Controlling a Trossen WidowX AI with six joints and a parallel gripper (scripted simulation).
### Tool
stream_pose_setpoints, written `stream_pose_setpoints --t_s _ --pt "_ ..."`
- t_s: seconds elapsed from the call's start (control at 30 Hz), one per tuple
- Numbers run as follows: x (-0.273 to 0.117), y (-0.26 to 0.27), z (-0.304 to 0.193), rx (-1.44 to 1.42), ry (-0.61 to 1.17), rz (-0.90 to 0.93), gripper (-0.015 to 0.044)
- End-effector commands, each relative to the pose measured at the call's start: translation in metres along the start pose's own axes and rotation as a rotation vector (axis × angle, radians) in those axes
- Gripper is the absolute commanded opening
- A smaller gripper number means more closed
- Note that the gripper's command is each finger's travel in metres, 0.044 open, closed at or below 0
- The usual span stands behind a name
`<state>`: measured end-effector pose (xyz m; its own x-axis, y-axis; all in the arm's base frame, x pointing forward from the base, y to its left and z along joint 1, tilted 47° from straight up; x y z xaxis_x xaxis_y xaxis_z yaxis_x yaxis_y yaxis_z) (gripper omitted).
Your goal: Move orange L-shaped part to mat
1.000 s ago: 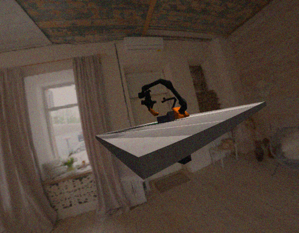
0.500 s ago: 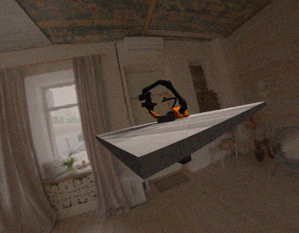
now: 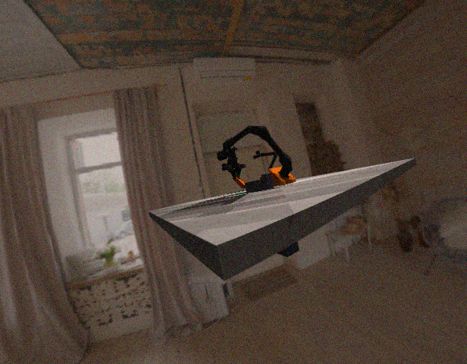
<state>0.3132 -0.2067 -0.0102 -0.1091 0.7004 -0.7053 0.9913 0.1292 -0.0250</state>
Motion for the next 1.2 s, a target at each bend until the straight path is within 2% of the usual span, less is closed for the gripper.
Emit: stream_pose_setpoints --t_s 0.0,0.47,1.1,1.17 --pt "0.007 0.0 -0.001 0.003 0.005 0.003 0.0" --pt "0.027 0.0 -0.001 0.003 0.005 0.003 0.0" --pt "0.026 0.0 -0.002 -0.002 0.001 -0.001 0.0" --pt "0.026 0.0 -0.002 -0.002 0.001 -0.001 0.0053"
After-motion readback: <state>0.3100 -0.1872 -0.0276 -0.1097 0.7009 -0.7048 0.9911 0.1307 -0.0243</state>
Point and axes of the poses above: the point midway between the two fingers, 35 mm back from their tips, its own x axis out along the fingers, its own y axis across the jaws, z = x × y, the point moved 10 cm from there along -x, back along the fingers, and after that the axes turned 13 degrees about x, right-handed, at the moved point
